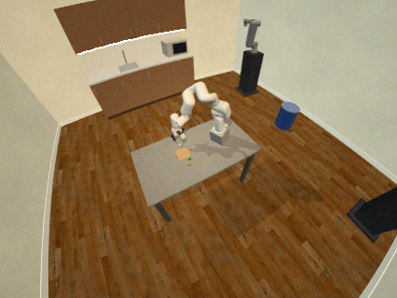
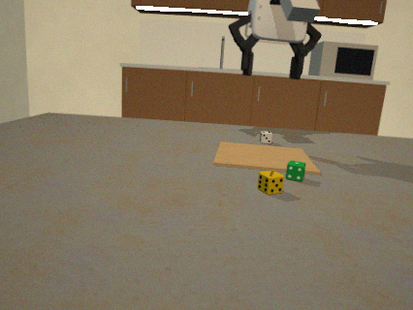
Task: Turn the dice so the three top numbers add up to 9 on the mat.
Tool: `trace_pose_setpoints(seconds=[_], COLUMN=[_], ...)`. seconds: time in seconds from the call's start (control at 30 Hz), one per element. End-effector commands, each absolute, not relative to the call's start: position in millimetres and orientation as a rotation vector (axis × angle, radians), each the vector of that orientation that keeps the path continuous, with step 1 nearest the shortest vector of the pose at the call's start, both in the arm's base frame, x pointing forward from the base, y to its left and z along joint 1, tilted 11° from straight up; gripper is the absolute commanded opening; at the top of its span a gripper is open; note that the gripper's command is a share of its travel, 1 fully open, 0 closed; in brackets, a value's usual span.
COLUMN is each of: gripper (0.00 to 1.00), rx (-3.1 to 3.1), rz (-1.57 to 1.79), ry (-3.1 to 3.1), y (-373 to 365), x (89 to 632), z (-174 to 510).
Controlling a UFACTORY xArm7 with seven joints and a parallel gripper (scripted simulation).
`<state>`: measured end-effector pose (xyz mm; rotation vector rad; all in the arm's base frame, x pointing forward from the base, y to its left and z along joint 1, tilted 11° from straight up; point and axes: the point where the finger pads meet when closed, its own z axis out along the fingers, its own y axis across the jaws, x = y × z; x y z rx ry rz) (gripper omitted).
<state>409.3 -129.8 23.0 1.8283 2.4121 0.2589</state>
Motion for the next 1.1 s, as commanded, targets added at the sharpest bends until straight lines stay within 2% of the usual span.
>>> trace_pose_setpoints(seconds=[0.0,1.07], gripper=[1.00,1.00], rx=[2.002,2.826], rz=[0.249,0.292], ry=[2.292,1.315], y=[-130,-128], x=[411,415], z=[22,9])
